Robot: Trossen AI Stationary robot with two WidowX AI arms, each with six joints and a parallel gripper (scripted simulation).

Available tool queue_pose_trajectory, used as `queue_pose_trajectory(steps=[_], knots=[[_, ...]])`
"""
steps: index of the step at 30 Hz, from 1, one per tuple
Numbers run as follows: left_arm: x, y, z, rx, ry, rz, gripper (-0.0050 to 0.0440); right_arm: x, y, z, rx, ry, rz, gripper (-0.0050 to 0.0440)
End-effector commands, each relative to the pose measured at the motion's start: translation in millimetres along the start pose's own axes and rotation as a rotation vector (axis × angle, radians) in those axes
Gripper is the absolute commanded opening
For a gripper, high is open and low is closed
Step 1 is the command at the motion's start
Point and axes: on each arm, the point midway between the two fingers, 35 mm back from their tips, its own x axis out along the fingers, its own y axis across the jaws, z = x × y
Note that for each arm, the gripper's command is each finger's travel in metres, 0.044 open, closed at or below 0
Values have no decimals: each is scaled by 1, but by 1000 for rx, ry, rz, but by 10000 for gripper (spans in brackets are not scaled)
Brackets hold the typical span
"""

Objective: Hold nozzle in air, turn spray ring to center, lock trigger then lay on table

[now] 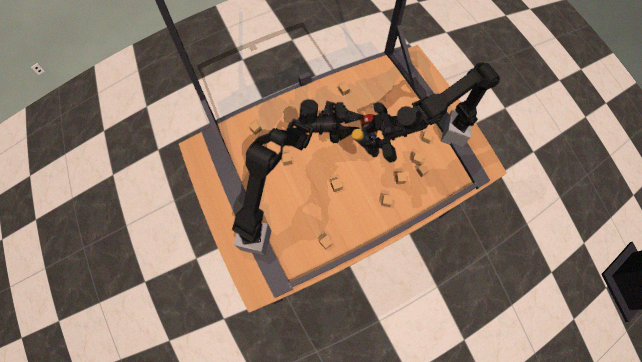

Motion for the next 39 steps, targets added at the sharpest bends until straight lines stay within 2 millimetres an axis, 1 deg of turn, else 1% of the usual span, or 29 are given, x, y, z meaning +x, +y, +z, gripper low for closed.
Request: queue_pose_trajectory(steps=[1, 4, 8, 21, 26, 27, 39], knots=[[-7, 0, 17, 12, -45, 6, 170, 9, -6, 2, 10, 0, -8, 406], [-7, 0, 17, 12, -45, 6, 170, 14, -6, 2, 11, 0, -9, 406], [-7, 0, 17, 12, -45, 6, 170, 15, -6, 2, 11, 0, -9, 406], [-7, 0, 17, 12, -45, 6, 170, 36, -6, 1, 13, 1, -9, 406], [-7, 0, 17, 12, -45, 6, 170, 36, -6, 1, 13, 1, -9, 406], [-7, 0, 17, 12, -45, 6, 170, 35, -7, 2, 13, 0, -9, 0], [-7, 0, 17, 12, -45, 6, 170, 35, -7, 2, 13, 0, -9, 0]])
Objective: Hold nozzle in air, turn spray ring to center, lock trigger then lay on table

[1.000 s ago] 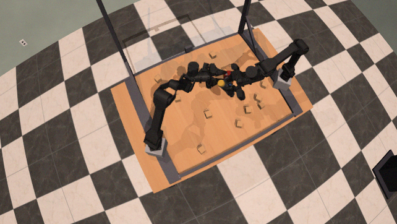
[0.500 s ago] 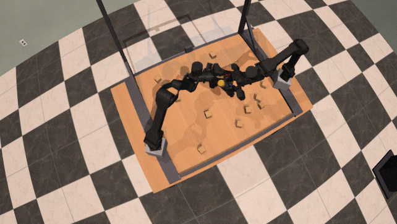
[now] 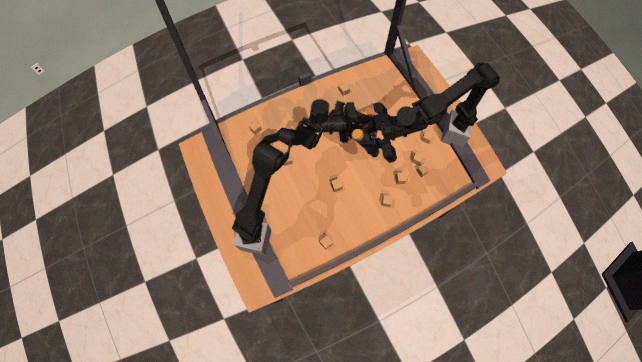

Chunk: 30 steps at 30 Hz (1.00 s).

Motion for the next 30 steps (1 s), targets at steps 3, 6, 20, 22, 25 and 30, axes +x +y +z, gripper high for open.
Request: queue_pose_trajectory(steps=[3, 6, 20, 22, 25, 30], knots=[[-8, 0, 18, 13, -48, 6, 170, 1, -7, 2, 9, -4, -9, 0], [-8, 0, 18, 13, -48, 6, 170, 1, -7, 2, 9, -4, -9, 0], [-8, 0, 18, 13, -48, 6, 170, 0, -16, 2, 14, -11, 196, 0], [-8, 0, 18, 13, -48, 6, 170, 0, -18, 2, 15, -13, 227, 0], [-8, 0, 18, 13, -48, 6, 170, 1, -21, 3, 17, -17, 256, 0], [-8, 0, 18, 13, -48, 6, 170, 0, -18, 2, 12, -14, 226, 0]])
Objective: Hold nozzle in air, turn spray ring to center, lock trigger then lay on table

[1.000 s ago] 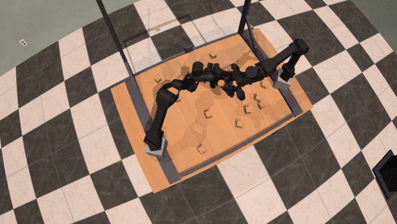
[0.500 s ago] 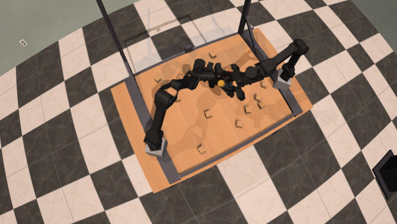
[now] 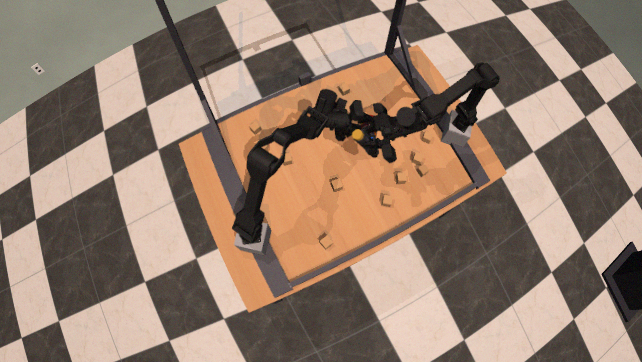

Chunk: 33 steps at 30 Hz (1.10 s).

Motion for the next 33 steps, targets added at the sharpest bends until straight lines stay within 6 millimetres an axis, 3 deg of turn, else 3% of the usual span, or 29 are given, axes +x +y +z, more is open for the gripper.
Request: queue_pose_trajectory(steps=[1, 8, 19, 24, 25, 33], knots=[[-9, 0, 20, 12, -53, 7, 170, -3, -15, 2, 17, -14, -9, 0], [-9, 0, 20, 12, -53, 7, 170, -3, -15, 2, 17, -14, -9, 0], [-9, 0, 20, 12, -53, 7, 170, -5, -24, 3, 23, -18, 229, 0], [-9, 0, 20, 12, -53, 7, 170, -4, -23, 3, 20, -18, 249, 0], [-9, 0, 20, 12, -53, 7, 170, -4, -21, 2, 16, -17, 224, 406], [-9, 0, 20, 12, -53, 7, 170, -4, -21, 2, 16, -17, 224, 406]])
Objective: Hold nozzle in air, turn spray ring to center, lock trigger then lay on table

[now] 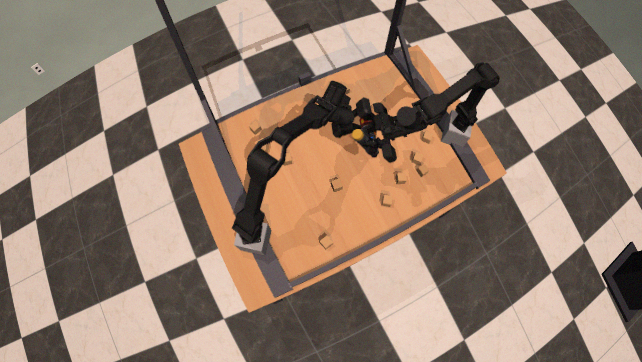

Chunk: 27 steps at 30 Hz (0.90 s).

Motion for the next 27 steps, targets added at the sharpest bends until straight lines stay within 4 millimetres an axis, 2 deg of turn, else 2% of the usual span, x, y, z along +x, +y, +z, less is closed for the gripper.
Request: queue_pose_trajectory(steps=[1, 12, 27], knots=[[-8, 0, 17, 12, -46, 5, 170, -5, -12, 2, 19, -13, -15, 406], [-8, 0, 17, 12, -46, 5, 170, -5, -12, 2, 19, -13, -15, 406], [-8, 0, 17, 12, -46, 5, 170, -27, -14, 1, 22, -14, -19, 406]])
